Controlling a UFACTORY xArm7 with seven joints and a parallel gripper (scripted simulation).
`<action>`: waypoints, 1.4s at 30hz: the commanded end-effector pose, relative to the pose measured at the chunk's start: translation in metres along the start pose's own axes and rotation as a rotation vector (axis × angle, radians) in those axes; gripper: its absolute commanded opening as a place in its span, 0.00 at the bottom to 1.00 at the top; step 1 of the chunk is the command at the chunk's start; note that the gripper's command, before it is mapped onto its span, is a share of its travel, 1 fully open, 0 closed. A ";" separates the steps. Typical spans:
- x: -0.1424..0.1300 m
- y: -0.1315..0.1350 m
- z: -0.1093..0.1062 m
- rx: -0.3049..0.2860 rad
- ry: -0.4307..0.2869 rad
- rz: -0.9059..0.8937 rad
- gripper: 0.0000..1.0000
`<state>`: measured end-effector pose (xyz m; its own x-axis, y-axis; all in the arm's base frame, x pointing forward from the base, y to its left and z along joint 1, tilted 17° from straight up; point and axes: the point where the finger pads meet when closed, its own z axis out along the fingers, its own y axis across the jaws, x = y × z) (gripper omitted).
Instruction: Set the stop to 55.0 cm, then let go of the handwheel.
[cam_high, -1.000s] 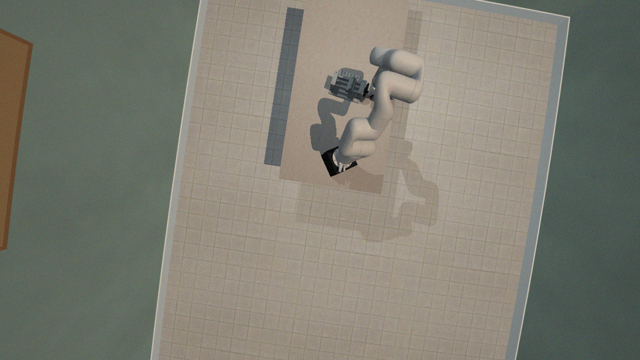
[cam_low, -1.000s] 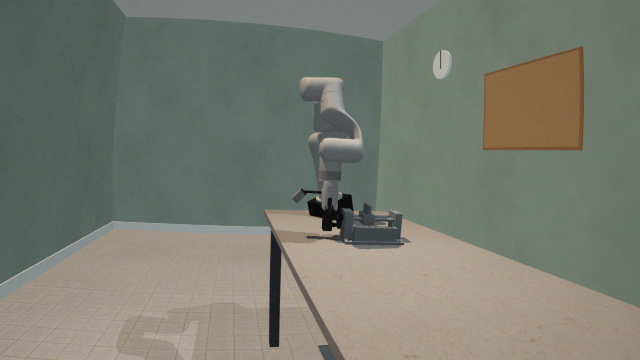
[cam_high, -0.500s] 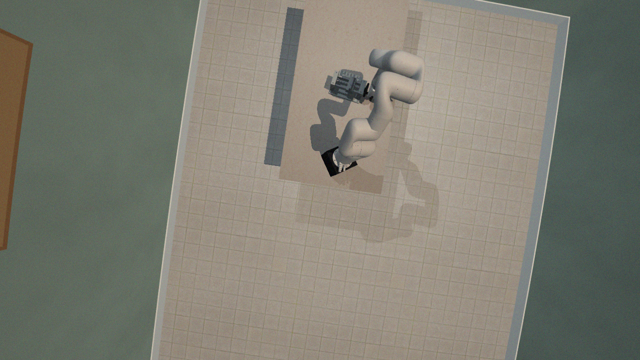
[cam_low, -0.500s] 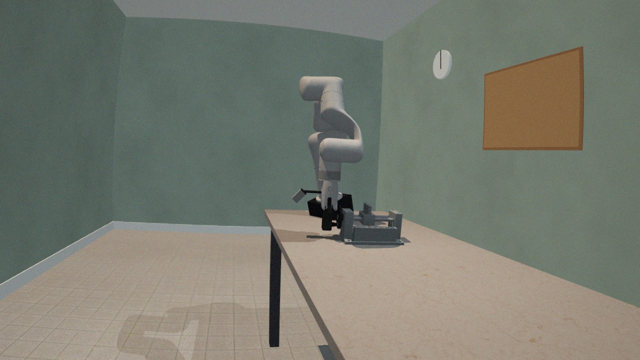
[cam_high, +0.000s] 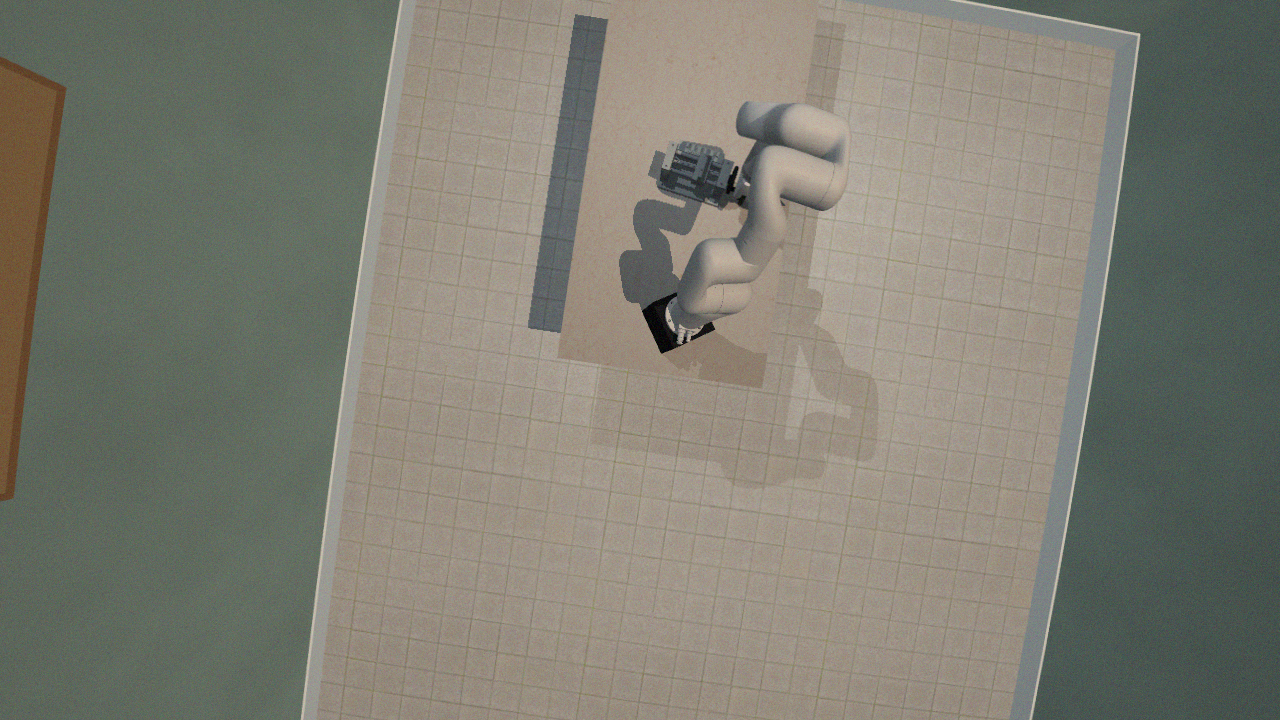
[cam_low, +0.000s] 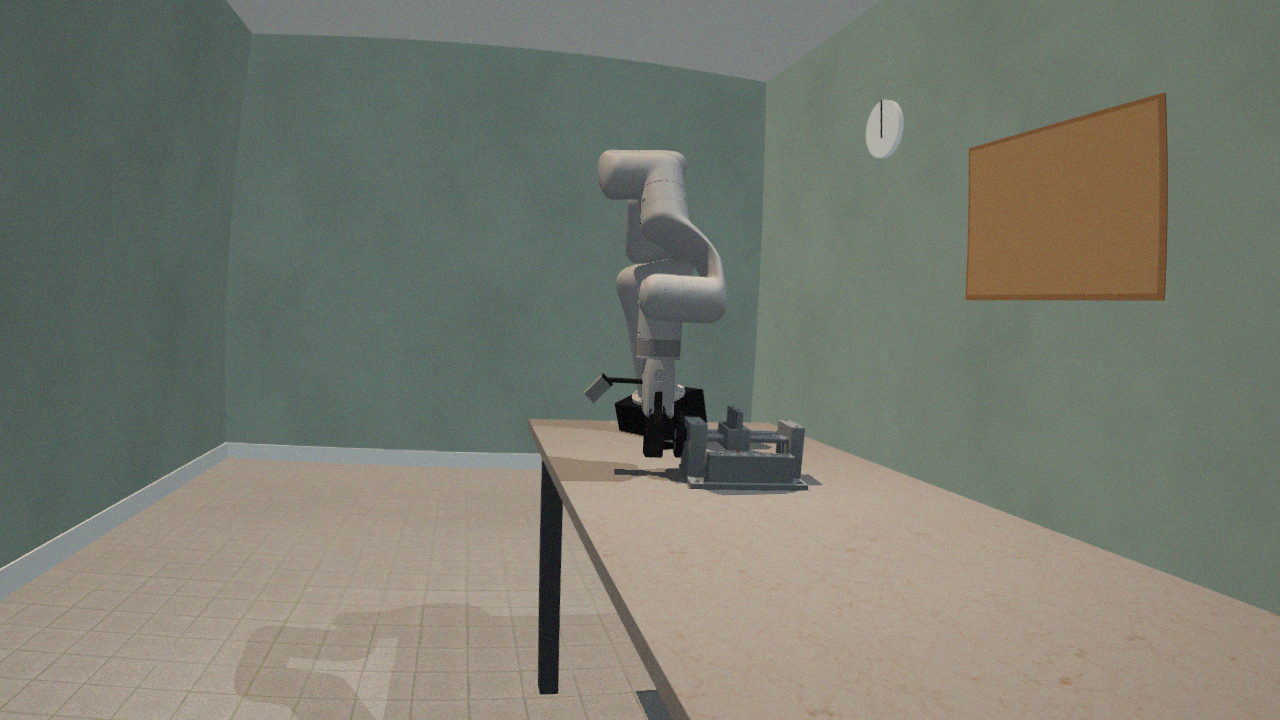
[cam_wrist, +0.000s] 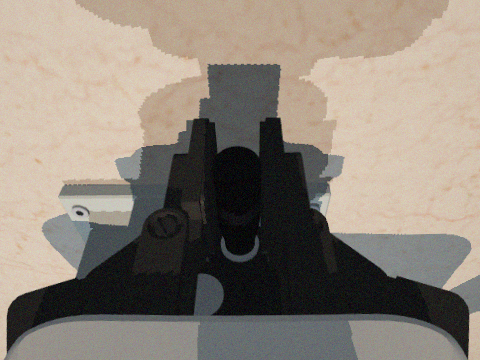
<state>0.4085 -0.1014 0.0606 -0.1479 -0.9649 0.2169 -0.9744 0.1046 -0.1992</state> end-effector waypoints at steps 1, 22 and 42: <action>0.000 0.004 -0.004 0.001 0.000 0.000 0.06; 0.000 0.011 -0.035 0.001 0.000 0.000 0.06; 0.000 -0.012 -0.052 0.001 0.000 0.000 0.06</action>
<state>0.4056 -0.0899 0.1101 -0.1478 -0.9646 0.2182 -0.9758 0.1062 -0.1913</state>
